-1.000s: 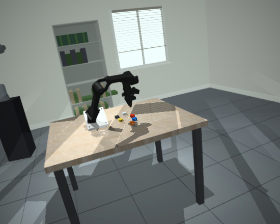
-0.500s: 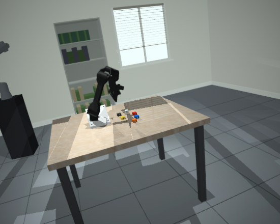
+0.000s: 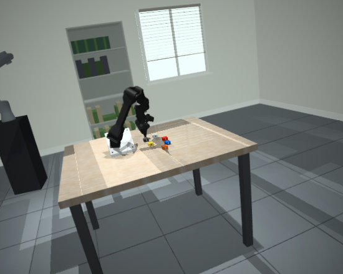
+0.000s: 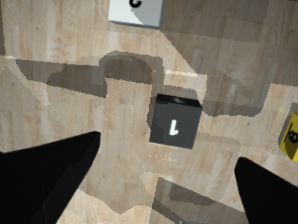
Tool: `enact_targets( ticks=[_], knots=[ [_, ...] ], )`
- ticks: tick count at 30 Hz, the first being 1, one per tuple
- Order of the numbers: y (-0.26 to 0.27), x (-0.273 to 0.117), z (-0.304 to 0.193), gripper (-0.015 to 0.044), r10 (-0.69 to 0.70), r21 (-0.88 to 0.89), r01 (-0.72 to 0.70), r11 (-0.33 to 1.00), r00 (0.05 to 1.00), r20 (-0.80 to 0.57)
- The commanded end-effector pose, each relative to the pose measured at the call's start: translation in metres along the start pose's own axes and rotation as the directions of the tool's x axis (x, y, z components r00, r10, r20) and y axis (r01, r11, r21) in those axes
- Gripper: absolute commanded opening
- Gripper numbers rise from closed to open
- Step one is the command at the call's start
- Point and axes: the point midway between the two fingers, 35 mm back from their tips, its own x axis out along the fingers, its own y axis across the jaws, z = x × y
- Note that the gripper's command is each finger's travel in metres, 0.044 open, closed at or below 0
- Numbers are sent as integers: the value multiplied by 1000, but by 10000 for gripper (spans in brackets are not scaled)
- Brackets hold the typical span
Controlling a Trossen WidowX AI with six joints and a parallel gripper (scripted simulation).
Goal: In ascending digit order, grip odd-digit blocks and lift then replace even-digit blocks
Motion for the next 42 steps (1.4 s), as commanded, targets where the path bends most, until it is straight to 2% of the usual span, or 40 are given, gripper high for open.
enact_targets(
  ticks=[1,24,35,42],
  knots=[
    [0,2,2,400,2,-1,-2,1000,1000,11],
    [0,36,2,400,1,-1,-1,1000,1000,11],
    [0,36,2,120,1,-1,-1,1000,1000,11],
    [0,36,2,120,1,-1,-1,1000,1000,11]
  ],
)
